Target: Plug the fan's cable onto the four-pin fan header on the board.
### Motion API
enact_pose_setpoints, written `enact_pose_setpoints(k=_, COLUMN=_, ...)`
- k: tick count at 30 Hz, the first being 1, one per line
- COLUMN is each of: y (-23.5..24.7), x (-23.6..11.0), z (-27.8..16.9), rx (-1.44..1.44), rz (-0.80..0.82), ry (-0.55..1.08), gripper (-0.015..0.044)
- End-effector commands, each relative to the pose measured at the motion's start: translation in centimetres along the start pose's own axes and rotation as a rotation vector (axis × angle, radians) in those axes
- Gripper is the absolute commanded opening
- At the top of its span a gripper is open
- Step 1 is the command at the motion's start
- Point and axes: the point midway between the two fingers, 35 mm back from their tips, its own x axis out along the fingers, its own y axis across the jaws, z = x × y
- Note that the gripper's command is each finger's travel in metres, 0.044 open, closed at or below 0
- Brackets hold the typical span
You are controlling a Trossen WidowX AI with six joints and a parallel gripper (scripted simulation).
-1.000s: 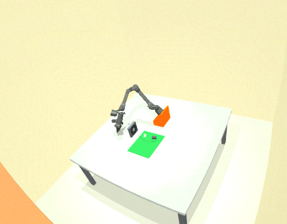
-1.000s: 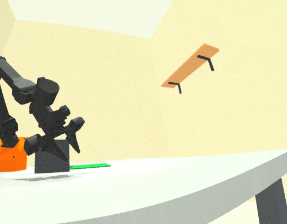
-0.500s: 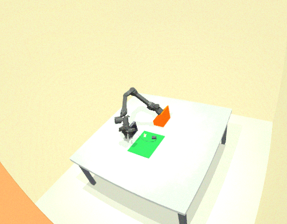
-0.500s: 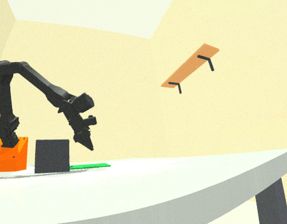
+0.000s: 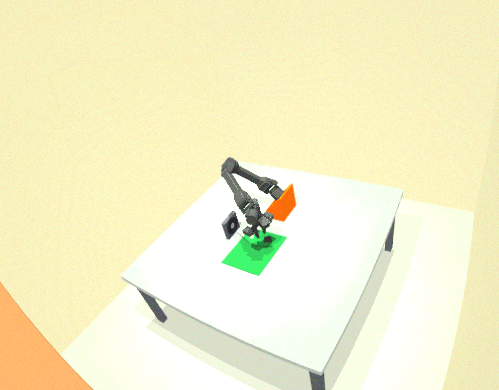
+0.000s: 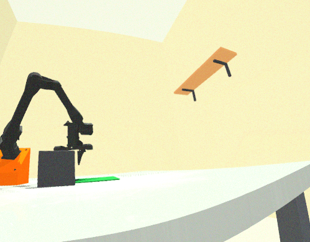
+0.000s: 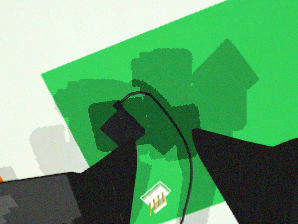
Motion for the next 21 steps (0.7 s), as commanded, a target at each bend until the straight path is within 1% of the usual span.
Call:
enact_pose_setpoints(k=1, y=4.3, x=-0.4, z=0.9, rx=-0.522, rz=-0.022, ry=0.241, gripper=0.021)
enact_pose_setpoints(k=3, y=4.8, x=-0.6, z=0.9, rx=-0.598, rz=-0.028, ry=0.279, gripper=0.021)
enact_pose_setpoints(k=17, y=4.8, x=-0.6, z=0.9, rx=-0.598, rz=-0.028, ry=0.279, gripper=0.021)
enact_pose_setpoints(k=19, y=4.8, x=0.1, z=0.9, rx=-0.598, rz=-0.028, ry=0.279, gripper=0.021)
enact_pose_setpoints(k=21, y=4.8, x=1.6, z=0.8, rx=-0.598, rz=-0.028, ry=0.279, gripper=0.021)
